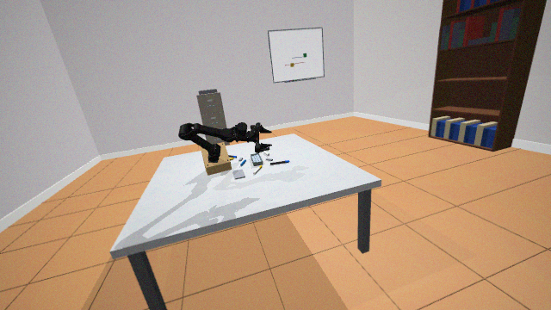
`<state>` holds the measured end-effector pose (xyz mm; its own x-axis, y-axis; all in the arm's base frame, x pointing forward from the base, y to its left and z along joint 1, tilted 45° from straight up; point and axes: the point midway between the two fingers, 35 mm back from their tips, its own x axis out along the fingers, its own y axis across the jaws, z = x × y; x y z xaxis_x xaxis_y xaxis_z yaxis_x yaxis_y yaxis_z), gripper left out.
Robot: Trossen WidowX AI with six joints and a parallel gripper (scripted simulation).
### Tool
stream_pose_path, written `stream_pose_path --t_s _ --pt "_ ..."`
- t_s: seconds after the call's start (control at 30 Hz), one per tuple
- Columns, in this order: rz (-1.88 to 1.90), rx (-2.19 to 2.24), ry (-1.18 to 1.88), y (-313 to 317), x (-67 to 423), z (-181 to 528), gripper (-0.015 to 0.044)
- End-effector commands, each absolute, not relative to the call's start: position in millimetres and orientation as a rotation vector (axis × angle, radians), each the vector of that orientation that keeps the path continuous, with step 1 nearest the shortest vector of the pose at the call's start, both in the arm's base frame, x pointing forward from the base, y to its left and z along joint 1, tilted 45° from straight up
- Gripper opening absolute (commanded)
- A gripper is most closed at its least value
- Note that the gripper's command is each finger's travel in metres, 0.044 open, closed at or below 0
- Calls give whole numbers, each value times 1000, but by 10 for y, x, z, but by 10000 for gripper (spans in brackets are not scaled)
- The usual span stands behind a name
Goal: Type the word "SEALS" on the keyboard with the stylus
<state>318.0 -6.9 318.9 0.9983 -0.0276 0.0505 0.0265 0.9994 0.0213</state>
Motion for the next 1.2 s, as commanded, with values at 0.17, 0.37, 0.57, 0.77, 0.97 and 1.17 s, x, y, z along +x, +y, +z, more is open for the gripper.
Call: stream_pose_path --t_s 0.17,0.37,0.57,0.77,0.97,1.17 --pt "-25 87 238 194 3577 2574 283" --pt "-79 94 600 583 3816 1698 125" --pt "-185 -4 908 930 3764 864 0" --pt "-315 -210 1133 1190 3510 150 0" --pt "-448 -503 1251 1343 3165 -412 0" --pt "-496 -640 1265 1382 3020 -599 0"
